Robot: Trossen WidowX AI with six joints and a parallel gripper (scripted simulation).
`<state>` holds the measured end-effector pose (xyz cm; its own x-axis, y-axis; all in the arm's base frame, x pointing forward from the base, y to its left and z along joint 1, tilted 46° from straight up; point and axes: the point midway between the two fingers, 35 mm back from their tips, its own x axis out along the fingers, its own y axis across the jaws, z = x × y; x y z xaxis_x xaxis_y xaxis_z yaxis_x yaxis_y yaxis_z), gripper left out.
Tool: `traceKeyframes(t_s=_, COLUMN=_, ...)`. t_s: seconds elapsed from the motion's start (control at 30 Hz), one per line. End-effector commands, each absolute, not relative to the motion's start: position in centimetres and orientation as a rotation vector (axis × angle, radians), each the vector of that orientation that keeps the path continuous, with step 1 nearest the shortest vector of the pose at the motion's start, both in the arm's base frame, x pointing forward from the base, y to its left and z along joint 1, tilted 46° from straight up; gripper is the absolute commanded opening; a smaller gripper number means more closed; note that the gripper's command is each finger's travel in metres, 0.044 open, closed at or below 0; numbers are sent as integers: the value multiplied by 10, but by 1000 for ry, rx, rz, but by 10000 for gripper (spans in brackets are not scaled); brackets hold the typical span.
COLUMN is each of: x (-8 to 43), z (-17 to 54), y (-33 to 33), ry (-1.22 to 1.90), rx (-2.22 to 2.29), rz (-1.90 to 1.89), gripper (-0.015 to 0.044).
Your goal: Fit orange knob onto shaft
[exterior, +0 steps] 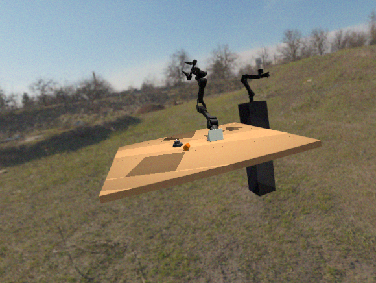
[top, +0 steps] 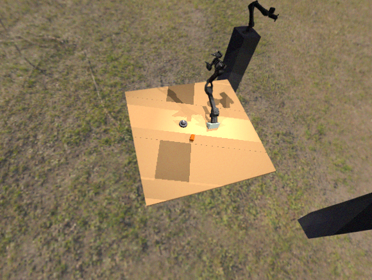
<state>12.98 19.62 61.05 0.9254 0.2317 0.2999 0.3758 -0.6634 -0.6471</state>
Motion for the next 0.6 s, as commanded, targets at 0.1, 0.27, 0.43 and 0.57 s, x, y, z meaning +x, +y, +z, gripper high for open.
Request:
traceKeyframes(t_s=0.1, x=140, z=602, y=210, ry=-397, rx=-2473, rz=-305, gripper=440)
traceKeyframes(t_s=0.27, x=168, z=568, y=262, ry=-358, rx=-2992, rz=-415, gripper=440)
traceKeyframes(t_s=0.43, x=206, z=507, y=317, ry=-384, rx=-3647, rz=-477, gripper=440)
traceKeyframes(t_s=0.57, x=246, z=441, y=347, ry=-505, rx=-4206, rz=-451, gripper=440)
